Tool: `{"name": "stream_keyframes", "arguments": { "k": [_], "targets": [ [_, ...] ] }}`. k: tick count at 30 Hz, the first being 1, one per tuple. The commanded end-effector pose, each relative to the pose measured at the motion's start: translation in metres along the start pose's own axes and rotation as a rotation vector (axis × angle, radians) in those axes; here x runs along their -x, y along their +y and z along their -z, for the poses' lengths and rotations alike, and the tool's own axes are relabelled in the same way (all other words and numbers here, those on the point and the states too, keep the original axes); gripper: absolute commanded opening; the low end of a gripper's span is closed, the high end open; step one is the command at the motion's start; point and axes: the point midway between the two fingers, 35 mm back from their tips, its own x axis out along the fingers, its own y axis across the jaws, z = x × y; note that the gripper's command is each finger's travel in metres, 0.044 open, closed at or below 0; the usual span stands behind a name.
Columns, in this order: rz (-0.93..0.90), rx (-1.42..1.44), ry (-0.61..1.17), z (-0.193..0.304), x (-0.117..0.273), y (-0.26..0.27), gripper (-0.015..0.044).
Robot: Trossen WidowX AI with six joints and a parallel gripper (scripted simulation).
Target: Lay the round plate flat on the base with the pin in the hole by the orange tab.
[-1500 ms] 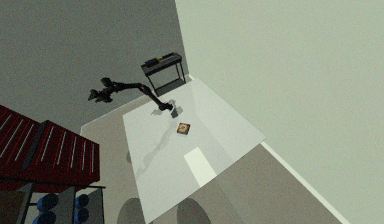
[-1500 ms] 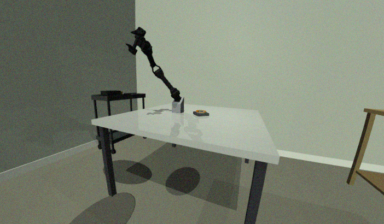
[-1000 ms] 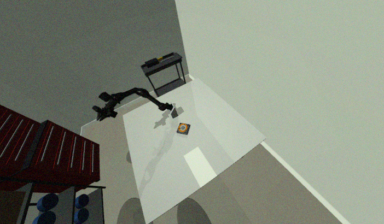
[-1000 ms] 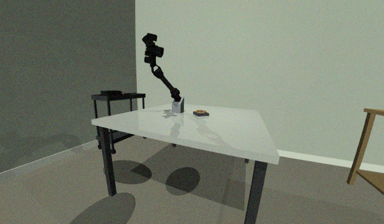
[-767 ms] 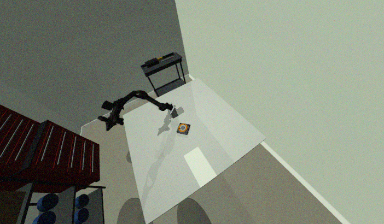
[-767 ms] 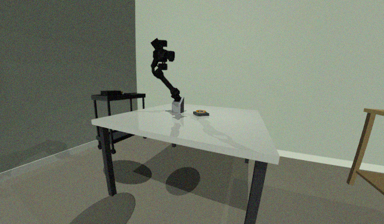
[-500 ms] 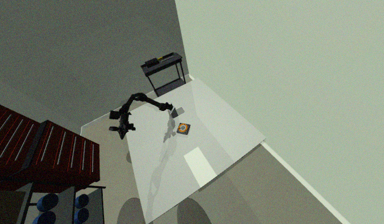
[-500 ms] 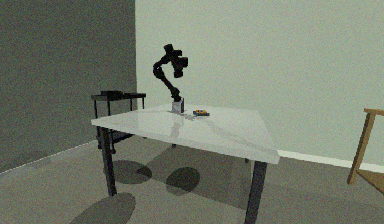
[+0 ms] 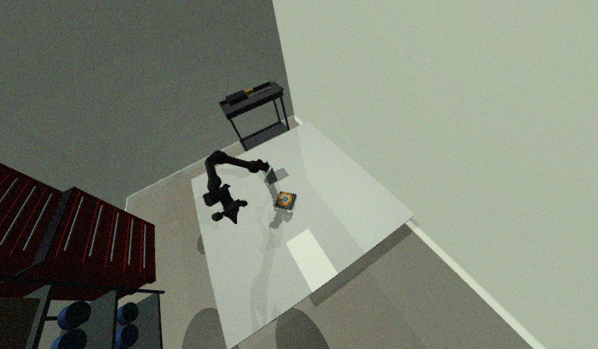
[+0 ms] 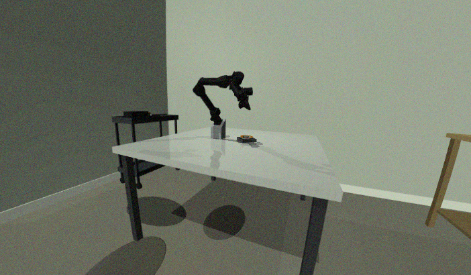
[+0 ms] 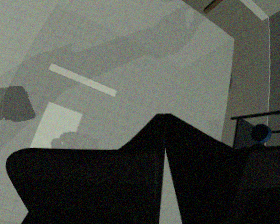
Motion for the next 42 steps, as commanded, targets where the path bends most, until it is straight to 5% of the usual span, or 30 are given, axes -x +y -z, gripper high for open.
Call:
{"name": "stream_keyframes", "arguments": {
  "k": [1, 15, 24, 42],
  "targets": [
    [-0.148, -0.109, 0.061, -0.016, -0.024, 0.068, 0.0],
    [-0.372, -0.333, 0.361, -0.01, -0.034, 0.237, 0.0],
    [-0.353, -0.429, 0.615, 0.028, -0.015, 0.322, 0.0],
    [-0.347, -0.433, 0.629, 0.043, -0.041, 0.338, 0.0]
  ]
}}
